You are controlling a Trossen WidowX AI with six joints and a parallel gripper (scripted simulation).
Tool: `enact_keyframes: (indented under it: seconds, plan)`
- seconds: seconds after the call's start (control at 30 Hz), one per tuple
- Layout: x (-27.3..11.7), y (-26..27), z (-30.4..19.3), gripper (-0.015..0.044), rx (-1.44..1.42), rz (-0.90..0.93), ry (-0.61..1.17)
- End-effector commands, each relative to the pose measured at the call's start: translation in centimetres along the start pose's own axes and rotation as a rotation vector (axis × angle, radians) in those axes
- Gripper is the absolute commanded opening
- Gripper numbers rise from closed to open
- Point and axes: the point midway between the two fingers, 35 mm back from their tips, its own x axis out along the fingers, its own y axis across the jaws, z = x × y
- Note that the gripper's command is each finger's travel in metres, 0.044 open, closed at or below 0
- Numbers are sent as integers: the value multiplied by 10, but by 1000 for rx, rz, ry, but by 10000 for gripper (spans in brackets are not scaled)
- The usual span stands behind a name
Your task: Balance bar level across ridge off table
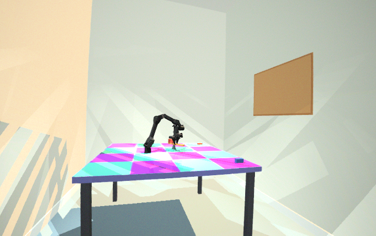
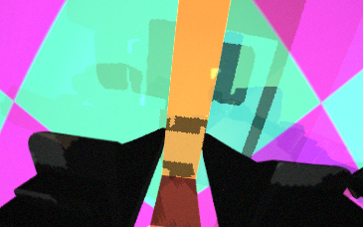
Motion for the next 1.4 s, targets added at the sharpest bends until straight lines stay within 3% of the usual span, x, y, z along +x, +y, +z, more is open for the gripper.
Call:
enact_keyframes:
  seconds: [0.0, 1.27, 1.37]
  plan:
    - [0, 0, 0, 168, 0, 0, 0]
    - [0, 0, 0, 185, 0, 0, 0]
    - [0, 0, 0, 264, 0, 0, 0]
